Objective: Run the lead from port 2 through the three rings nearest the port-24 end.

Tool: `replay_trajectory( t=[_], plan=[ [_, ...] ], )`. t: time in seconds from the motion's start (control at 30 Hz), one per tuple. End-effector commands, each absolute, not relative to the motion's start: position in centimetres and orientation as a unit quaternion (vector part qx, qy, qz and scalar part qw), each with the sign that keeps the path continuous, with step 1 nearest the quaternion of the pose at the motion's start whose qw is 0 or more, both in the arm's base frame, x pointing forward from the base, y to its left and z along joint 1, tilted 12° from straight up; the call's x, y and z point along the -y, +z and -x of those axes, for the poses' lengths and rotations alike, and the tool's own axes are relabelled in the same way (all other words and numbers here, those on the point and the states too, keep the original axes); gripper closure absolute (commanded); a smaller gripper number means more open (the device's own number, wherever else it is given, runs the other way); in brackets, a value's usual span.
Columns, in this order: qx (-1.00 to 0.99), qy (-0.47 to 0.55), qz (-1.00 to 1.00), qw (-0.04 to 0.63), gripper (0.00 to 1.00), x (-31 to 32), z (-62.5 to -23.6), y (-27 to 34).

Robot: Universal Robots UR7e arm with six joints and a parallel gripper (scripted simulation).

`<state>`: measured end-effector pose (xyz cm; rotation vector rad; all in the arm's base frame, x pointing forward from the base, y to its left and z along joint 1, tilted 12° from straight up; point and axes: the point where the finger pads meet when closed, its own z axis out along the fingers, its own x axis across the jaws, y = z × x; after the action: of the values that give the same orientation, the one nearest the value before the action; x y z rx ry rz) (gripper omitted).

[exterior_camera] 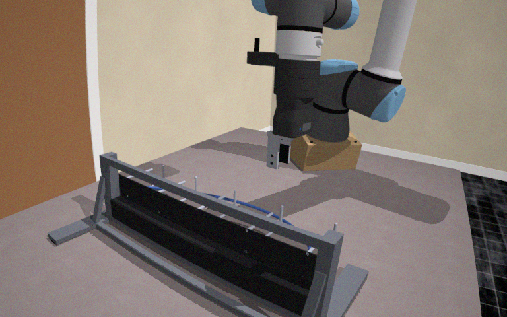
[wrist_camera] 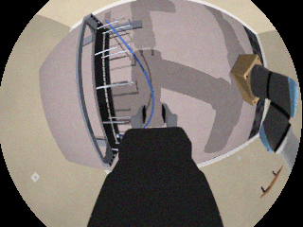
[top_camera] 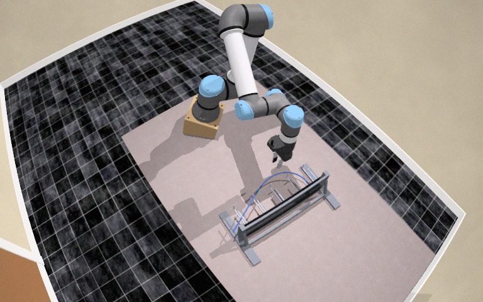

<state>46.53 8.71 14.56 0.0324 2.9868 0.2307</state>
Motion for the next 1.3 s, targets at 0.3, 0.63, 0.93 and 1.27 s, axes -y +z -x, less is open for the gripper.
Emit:
replay_trajectory(
  t=[0.3, 0.63, 0.93, 1.27],
  plan=[
    [-0.994, 0.077, -0.011, 0.074, 0.33, -8.7, -46.6, 14.6],
    [-0.994, 0.077, -0.011, 0.073, 0.33, -8.7, -46.6, 14.5],
    [-0.994, 0.077, -0.011, 0.073, 0.33, -8.8, -46.7, 13.7],
    [-0.994, 0.077, -0.011, 0.073, 0.33, -9.2, -47.1, 11.5]
  ],
)
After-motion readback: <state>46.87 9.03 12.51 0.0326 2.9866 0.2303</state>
